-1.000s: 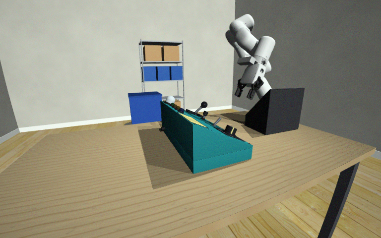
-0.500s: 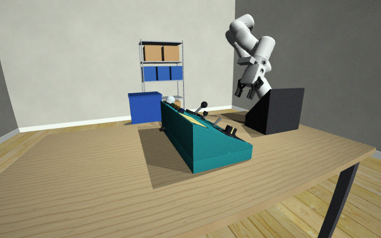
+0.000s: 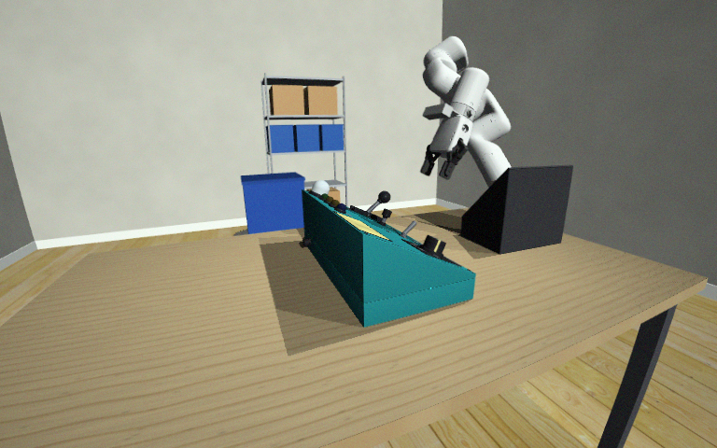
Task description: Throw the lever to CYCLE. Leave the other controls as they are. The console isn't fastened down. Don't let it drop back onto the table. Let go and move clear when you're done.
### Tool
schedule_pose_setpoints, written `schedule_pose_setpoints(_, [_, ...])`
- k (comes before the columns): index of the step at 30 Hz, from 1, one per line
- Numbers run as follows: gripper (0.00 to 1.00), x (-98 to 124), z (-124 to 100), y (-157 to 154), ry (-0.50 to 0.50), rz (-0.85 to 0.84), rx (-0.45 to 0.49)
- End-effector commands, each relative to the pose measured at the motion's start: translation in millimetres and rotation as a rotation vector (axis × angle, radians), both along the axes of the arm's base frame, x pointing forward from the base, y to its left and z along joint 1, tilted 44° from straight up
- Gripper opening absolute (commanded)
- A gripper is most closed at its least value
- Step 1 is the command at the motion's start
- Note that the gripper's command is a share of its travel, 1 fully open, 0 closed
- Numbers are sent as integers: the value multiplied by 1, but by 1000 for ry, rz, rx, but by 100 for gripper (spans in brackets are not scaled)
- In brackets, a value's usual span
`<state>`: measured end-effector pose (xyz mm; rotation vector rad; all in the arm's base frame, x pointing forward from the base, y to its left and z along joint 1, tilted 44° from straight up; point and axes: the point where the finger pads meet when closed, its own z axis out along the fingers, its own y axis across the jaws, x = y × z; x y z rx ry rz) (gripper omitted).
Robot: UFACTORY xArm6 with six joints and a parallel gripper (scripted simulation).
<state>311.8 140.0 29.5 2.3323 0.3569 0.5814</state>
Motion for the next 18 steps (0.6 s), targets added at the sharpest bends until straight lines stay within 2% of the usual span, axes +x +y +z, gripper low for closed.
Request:
schedule_pose_setpoints(1, [100,10,42,-31,13,9,19])
schedule_pose_setpoints(5, [100,10,42,-31,13,9,19])
schedule_pose_setpoints(7, [100,13,69,-62,9,10,18])
schedule_pose_setpoints(10, [100,13,69,-62,9,10,18])
schedule_pose_setpoints(13, [100,12,88,-90,2,10,11])
schedule_pose_setpoints(15, [100,12,88,-90,2,10,11])
schedule_pose_setpoints(18, [100,9,100,-110,-4,9,3])
